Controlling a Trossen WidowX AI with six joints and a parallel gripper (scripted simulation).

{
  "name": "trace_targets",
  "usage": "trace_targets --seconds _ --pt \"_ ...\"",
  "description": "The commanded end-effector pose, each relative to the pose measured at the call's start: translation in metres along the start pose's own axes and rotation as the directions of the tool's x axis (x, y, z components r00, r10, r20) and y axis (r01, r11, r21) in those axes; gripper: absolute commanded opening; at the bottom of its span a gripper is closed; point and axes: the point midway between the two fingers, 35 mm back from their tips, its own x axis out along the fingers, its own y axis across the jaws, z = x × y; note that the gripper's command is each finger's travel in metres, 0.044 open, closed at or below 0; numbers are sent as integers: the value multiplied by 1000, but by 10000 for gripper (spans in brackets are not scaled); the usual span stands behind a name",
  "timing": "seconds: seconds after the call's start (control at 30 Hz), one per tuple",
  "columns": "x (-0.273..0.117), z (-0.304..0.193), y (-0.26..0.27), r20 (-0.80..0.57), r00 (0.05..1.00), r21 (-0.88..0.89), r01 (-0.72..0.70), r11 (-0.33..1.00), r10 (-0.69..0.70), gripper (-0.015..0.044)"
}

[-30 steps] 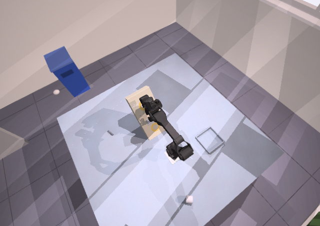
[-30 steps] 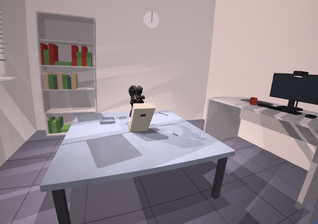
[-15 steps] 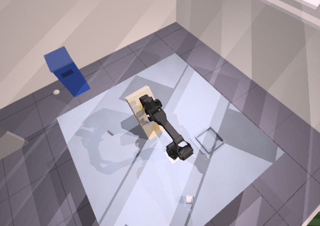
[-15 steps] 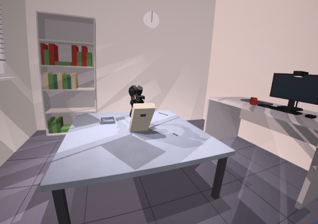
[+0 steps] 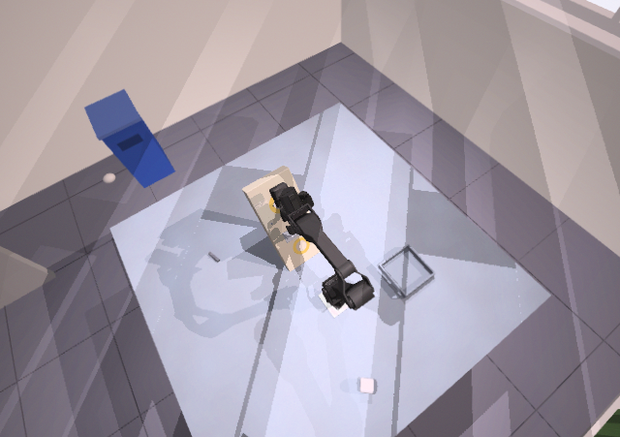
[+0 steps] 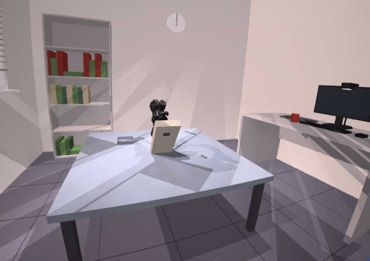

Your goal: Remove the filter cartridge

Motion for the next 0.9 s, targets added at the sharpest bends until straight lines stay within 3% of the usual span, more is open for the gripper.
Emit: trace_targets --seconds 0.0,0.87 --pt "0 0 0 3 1000 -3 -3 1000 3 89" --pt "11 1 0 3 1000 -3 -4 1000 4 89"
